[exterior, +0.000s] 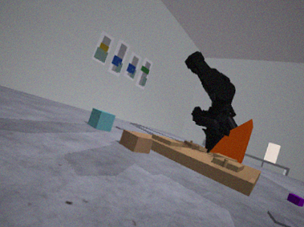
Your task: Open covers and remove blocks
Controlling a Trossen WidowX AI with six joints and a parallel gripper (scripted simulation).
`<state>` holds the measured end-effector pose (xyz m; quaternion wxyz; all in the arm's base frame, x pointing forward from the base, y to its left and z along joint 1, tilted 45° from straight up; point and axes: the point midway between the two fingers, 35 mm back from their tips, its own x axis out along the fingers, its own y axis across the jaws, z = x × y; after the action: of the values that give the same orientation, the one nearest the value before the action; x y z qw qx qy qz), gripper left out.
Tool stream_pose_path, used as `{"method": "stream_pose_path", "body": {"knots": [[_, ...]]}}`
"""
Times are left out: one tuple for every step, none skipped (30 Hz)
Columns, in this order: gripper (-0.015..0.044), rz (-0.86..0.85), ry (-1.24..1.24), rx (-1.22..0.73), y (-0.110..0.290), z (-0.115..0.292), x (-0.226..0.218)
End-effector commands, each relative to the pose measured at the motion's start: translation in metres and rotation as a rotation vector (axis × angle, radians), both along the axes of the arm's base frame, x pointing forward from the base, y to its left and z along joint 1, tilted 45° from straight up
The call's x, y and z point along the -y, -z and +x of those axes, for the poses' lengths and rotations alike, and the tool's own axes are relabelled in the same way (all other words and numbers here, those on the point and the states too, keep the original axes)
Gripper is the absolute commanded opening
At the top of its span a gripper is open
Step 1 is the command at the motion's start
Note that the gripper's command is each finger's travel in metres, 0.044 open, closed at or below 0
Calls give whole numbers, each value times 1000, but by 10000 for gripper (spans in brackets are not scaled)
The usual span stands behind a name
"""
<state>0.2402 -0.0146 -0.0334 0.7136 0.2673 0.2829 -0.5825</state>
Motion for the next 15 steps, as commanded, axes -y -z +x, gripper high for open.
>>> {"method": "stream_pose_path", "body": {"knots": [[0,-5,-1,8,-3,7,1],[0,-5,-1,8,-4,9,1],[0,-5,-1,8,-4,10,1],[0,-5,-1,8,-5,11,1],[0,-5,-1,8,-5,12,1],[0,-5,-1,8,-6,13,2],[0,-5,-1,8,-6,14,2],[0,-5,-1,8,-7,16,2],[0,-5,-1,8,-7,17,3],[0,-5,-1,8,-8,18,3],[0,-5,-1,8,-8,18,3],[0,-5,-1,8,-8,18,3],[0,-5,-1,8,-8,19,3],[0,-5,-1,8,-9,19,3],[0,-5,-1,8,-9,19,3]]}}
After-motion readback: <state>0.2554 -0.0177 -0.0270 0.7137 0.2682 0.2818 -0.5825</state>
